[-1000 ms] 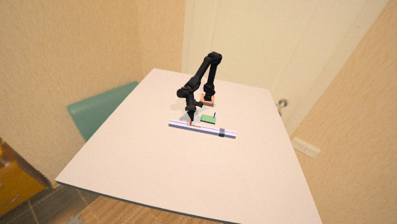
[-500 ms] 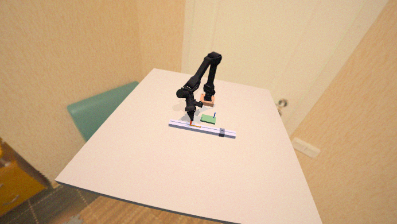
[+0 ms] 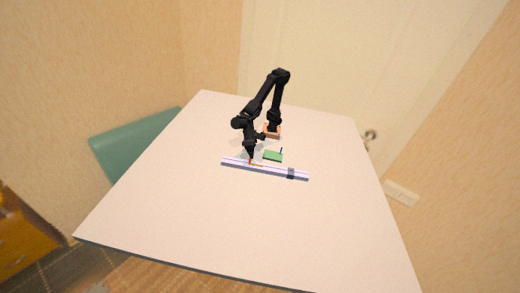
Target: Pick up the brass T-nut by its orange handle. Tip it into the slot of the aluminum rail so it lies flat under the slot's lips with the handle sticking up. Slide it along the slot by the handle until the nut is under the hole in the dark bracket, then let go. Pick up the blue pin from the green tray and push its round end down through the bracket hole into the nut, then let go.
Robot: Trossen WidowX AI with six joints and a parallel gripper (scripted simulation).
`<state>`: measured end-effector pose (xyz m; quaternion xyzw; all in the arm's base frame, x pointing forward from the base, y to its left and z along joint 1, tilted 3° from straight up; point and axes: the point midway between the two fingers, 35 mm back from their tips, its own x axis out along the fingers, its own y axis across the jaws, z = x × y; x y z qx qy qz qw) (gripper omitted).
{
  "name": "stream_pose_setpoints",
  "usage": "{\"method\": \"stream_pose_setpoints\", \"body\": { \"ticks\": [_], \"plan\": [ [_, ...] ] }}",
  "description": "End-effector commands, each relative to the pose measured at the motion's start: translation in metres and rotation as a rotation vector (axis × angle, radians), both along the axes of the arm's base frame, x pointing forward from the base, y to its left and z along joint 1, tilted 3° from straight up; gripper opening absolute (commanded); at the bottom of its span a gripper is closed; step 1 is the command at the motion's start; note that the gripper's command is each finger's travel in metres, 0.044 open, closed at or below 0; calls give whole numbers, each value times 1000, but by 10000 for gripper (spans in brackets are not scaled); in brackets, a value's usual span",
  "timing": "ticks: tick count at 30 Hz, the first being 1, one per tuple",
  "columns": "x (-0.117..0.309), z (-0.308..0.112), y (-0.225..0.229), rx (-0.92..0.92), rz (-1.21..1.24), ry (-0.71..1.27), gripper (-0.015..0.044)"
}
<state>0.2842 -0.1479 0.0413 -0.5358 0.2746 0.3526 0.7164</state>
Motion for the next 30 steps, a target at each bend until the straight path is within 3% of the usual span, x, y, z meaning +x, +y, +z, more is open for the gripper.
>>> {"method": "stream_pose_setpoints", "body": {
  "ticks": [1,30],
  "plan": [
    [2,2,-2,-6,2,7,-150],
    [4,2,-2,8,5,69,-150]
  ]
}}
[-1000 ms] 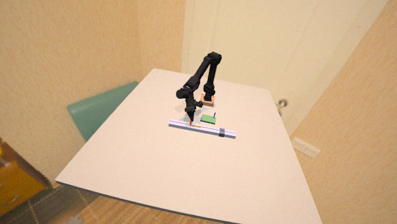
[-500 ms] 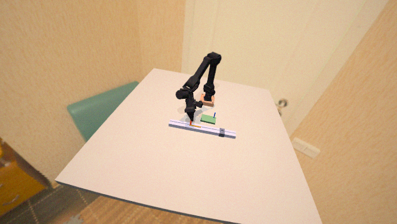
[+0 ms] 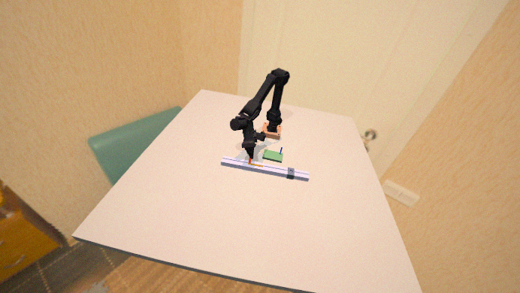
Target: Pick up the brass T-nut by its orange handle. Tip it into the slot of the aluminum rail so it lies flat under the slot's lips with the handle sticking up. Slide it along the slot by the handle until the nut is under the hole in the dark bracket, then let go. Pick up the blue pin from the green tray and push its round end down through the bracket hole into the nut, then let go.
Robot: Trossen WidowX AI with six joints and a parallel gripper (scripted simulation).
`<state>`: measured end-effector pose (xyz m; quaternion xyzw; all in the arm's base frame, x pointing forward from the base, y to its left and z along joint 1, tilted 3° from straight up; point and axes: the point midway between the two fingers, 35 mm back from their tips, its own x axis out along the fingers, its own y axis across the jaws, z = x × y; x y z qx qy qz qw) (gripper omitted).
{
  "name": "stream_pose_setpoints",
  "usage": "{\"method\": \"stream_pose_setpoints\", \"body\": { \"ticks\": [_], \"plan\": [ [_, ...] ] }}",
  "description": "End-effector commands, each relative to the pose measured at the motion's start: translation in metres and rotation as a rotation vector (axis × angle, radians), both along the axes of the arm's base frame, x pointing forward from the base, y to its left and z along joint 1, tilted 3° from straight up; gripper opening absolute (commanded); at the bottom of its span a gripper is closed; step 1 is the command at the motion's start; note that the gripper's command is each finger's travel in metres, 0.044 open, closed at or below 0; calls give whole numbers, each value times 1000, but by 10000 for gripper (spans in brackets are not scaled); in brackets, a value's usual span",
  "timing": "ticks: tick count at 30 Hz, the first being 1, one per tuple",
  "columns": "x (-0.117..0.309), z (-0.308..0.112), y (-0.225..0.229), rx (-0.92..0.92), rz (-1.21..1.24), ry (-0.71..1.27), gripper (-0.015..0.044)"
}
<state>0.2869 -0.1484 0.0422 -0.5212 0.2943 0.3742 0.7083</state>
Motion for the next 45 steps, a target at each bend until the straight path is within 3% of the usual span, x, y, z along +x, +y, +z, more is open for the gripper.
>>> {"method": "stream_pose_setpoints", "body": {
  "ticks": [1,45],
  "plan": [
    [2,2,-2,-2,-2,5,-150],
    [7,4,-3,20,3,103,-150]
  ]
}}
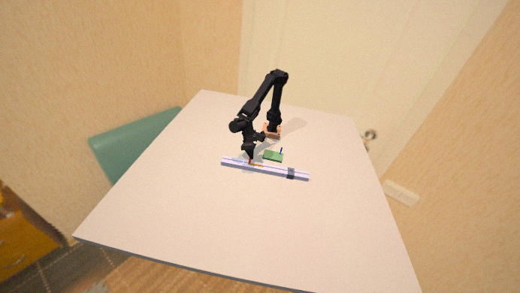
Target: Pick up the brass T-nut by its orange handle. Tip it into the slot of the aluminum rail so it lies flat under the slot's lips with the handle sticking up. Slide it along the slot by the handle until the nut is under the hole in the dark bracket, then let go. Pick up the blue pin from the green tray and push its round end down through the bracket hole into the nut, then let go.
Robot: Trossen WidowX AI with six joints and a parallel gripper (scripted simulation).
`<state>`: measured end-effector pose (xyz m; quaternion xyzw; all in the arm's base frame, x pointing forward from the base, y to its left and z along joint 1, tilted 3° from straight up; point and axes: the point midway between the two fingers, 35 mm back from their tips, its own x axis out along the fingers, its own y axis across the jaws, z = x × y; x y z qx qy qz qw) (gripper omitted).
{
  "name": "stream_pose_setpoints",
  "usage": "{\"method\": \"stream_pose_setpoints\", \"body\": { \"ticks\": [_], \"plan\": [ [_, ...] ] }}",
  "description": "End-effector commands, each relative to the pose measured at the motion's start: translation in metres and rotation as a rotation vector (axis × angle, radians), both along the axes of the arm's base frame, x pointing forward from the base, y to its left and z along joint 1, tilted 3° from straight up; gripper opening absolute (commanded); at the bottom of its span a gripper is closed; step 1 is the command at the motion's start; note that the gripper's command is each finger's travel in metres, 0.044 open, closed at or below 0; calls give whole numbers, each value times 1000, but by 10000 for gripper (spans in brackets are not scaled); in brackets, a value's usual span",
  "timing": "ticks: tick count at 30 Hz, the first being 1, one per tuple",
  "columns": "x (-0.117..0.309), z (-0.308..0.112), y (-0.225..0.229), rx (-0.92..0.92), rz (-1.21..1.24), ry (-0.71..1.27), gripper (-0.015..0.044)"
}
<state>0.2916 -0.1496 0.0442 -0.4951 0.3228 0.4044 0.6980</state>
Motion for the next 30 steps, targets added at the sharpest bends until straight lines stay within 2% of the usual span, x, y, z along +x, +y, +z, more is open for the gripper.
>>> {"method": "stream_pose_setpoints", "body": {
  "ticks": [1,30],
  "plan": [
    [2,2,-1,-2,-3,8,-150],
    [5,3,-2,10,0,70,-150]
  ]
}}
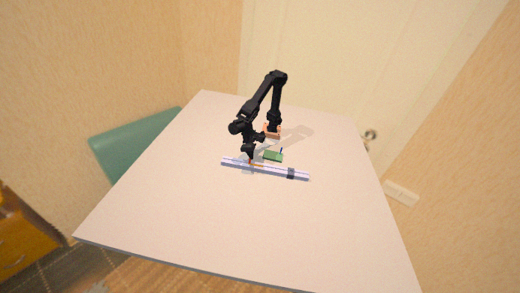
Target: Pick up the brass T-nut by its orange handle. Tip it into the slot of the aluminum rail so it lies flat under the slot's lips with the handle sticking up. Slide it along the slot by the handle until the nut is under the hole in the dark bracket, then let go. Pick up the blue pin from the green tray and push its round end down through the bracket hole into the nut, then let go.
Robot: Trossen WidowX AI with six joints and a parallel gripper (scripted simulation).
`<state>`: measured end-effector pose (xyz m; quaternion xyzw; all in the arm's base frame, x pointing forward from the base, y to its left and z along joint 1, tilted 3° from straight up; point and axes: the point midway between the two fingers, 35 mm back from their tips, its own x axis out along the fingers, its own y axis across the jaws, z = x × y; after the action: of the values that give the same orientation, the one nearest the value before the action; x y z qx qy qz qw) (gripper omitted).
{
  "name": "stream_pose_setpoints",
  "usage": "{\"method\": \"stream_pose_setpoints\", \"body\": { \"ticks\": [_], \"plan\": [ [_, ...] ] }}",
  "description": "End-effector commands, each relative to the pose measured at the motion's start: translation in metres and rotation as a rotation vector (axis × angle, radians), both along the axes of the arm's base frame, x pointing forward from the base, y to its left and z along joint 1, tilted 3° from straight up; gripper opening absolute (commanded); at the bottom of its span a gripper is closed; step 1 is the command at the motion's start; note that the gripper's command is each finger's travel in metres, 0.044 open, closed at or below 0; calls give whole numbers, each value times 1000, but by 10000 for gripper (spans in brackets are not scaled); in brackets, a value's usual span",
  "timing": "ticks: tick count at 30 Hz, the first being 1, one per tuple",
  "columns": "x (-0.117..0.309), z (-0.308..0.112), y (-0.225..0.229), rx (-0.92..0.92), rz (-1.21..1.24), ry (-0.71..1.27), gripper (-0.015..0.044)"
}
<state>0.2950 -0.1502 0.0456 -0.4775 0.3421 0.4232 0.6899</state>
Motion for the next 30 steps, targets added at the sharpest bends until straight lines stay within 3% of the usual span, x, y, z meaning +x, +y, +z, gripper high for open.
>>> {"method": "stream_pose_setpoints", "body": {
  "ticks": [1,30],
  "plan": [
    [2,2,-1,-2,-3,8,-150],
    [5,2,-2,11,0,61,-150]
  ]
}}
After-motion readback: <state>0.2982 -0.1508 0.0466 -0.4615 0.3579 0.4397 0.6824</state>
